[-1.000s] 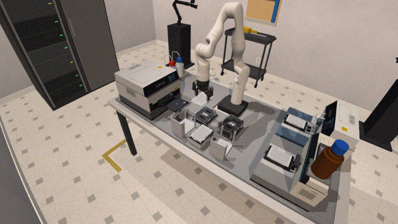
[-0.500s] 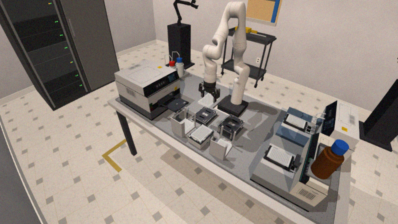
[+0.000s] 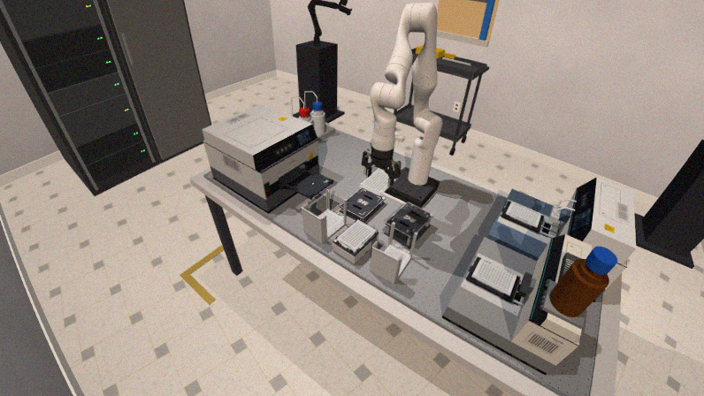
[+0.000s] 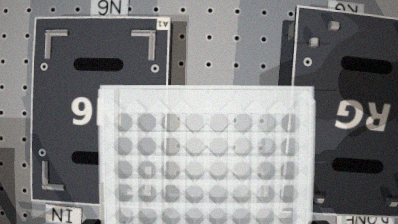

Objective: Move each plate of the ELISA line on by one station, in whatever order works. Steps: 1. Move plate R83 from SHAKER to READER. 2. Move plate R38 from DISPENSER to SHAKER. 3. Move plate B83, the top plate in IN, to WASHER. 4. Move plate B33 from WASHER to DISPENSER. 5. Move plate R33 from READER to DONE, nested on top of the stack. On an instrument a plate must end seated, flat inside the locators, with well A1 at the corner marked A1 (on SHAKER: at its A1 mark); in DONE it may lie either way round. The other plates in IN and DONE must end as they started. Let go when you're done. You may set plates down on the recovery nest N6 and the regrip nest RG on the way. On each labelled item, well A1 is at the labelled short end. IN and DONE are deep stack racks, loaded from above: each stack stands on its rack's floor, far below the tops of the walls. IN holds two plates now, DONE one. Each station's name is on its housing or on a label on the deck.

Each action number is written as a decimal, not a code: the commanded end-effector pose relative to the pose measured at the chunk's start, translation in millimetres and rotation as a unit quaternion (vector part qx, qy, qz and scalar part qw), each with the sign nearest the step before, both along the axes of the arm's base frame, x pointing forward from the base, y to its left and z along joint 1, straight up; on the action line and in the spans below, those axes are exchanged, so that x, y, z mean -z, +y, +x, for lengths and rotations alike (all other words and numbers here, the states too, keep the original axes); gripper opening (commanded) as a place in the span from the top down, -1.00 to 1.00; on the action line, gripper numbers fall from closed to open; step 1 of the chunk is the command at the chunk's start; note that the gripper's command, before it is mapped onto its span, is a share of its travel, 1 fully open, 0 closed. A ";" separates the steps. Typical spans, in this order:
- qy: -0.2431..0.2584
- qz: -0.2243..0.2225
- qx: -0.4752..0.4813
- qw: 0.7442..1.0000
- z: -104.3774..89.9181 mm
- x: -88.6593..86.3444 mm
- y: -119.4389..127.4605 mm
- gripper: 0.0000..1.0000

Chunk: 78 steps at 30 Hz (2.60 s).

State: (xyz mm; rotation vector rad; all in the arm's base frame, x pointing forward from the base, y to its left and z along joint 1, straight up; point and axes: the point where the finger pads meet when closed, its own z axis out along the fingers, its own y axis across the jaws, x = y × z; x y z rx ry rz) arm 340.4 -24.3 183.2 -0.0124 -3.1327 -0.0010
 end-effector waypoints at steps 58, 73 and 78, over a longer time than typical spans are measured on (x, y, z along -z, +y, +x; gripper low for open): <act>-0.001 -0.004 -0.008 1.000 72.6 0.1 134.0 -0.88; -0.001 -0.004 -0.017 1.000 113.3 0.4 146.9 -0.88; -0.001 -0.004 -0.019 1.000 129.4 0.5 151.3 -0.88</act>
